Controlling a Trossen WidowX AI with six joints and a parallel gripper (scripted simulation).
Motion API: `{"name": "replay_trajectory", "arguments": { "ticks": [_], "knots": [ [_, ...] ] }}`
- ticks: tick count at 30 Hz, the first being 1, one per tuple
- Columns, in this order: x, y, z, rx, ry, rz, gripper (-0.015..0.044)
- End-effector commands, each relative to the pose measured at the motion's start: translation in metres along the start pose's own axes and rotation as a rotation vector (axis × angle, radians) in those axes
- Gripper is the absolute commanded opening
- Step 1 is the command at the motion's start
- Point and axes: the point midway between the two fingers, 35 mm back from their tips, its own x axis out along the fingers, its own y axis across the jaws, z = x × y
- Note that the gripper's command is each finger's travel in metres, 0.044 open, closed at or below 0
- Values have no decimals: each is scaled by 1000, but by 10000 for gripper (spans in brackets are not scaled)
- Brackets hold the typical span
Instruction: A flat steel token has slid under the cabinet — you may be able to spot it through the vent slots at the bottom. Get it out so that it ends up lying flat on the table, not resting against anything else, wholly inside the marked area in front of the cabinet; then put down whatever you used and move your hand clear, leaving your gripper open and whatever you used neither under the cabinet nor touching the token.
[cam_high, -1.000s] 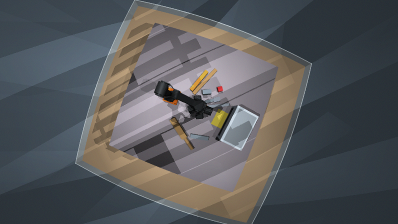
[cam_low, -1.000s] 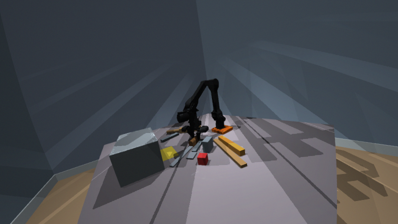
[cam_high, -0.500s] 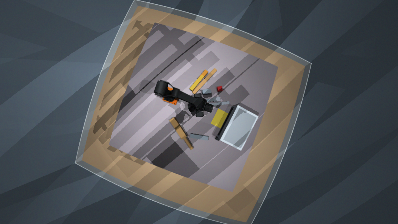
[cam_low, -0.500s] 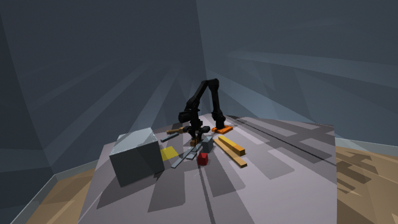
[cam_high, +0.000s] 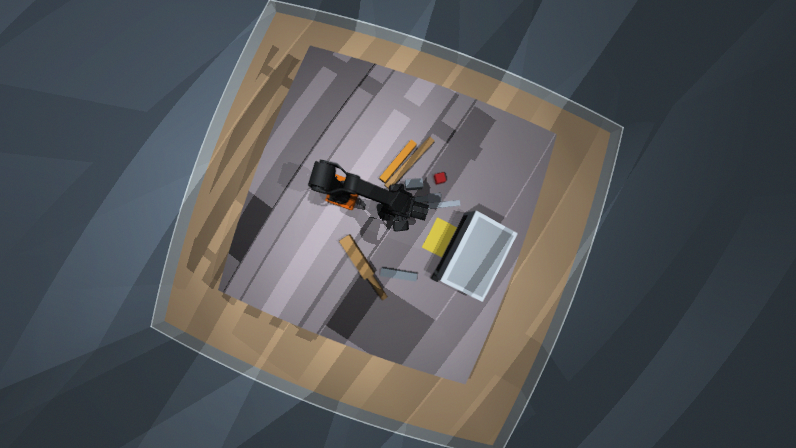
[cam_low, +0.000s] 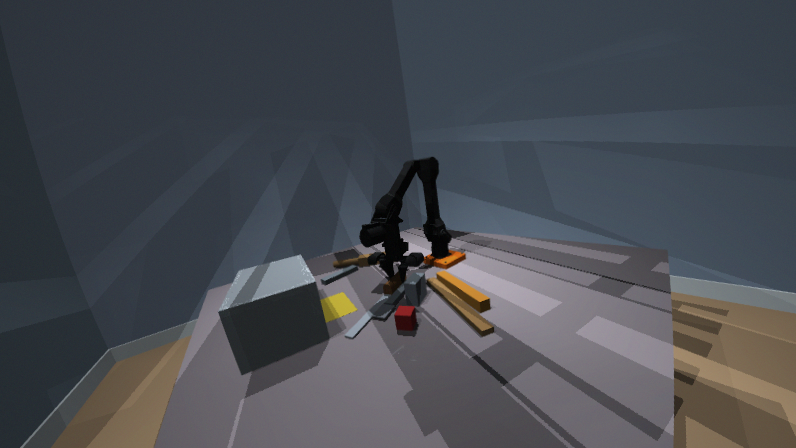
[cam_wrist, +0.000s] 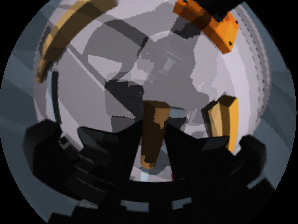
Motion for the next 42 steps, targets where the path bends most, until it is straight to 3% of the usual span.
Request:
{"name": "replay_trajectory", "arguments": {
  "ticks": [1,42],
  "knots": [
    [-1,-5,-2,-4,4,-2,0],
    [-1,-43,-15,-4,5,-5,0]
  ]
}}
